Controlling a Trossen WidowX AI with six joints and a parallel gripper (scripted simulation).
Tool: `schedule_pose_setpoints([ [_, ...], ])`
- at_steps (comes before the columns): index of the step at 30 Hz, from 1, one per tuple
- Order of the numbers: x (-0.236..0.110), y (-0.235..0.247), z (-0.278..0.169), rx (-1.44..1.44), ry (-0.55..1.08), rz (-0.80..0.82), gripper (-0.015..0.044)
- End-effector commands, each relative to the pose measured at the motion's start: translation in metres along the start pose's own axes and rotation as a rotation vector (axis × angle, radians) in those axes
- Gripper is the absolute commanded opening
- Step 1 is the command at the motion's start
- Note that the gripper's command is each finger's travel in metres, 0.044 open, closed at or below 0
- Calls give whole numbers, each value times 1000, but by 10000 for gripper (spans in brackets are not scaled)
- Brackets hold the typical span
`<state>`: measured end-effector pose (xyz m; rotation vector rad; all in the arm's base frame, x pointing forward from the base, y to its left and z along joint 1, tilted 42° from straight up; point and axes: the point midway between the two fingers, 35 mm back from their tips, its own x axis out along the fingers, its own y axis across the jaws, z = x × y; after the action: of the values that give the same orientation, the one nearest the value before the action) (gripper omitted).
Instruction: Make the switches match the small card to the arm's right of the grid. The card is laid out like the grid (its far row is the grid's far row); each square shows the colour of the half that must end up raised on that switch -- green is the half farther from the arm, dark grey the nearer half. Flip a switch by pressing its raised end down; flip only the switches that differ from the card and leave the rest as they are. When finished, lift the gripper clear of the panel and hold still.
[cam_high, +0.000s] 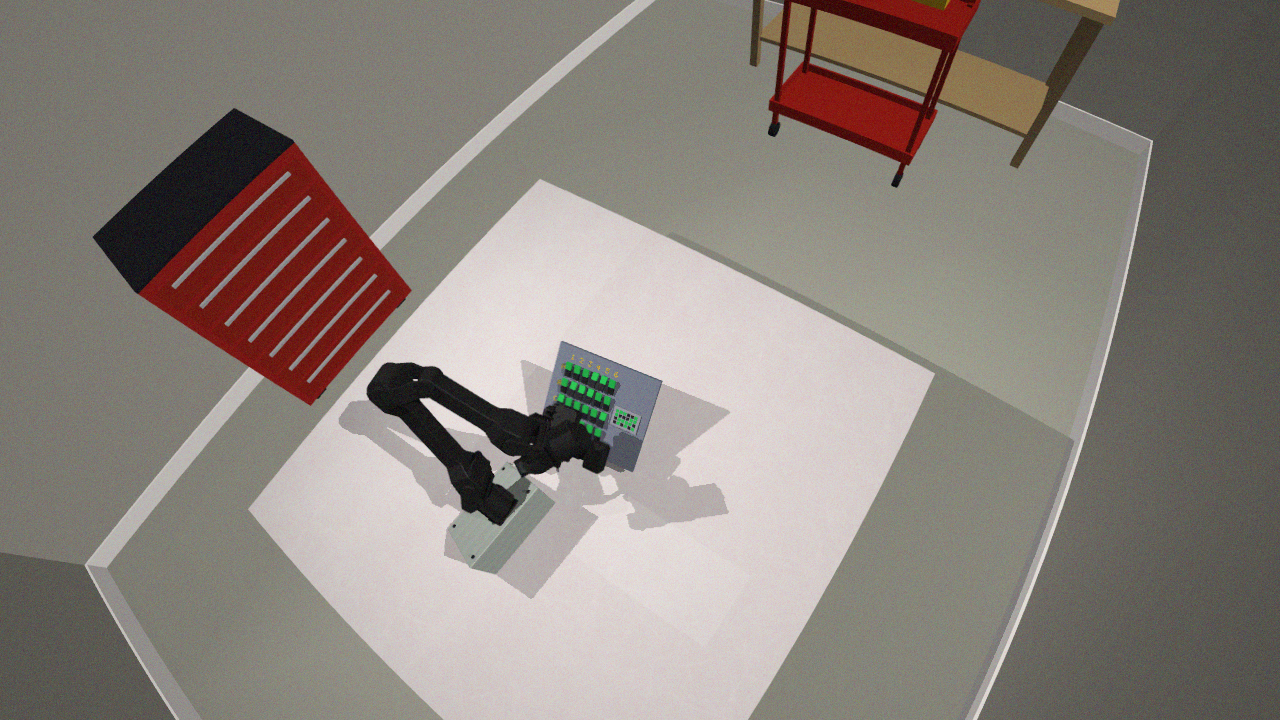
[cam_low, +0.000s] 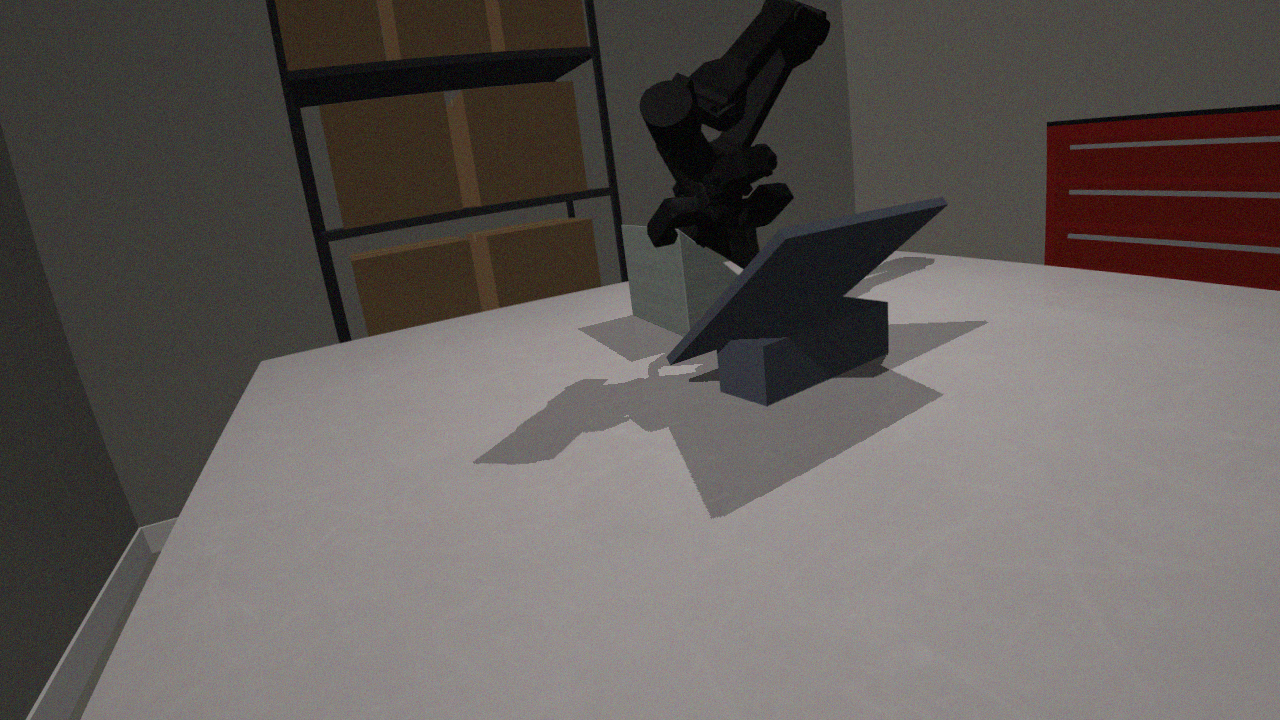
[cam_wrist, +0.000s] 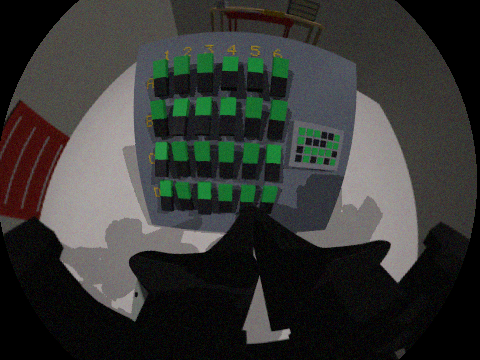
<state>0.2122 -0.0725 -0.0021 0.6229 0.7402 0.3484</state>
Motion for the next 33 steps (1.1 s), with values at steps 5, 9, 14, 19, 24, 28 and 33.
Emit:
schedule_pose_setpoints([
  [5,12,0,1,7,-6,1,0],
  [9,14,0,1,7,-6,1,0],
  [14,20,0,1,7,-5,0,0],
  [19,27,0,2,7,-5,0,0],
  [24,27,0,2,7,-5,0,0],
  [28,27,0,2,7,-5,0,0],
  [33,27,0,2,7,-5,0,0],
])
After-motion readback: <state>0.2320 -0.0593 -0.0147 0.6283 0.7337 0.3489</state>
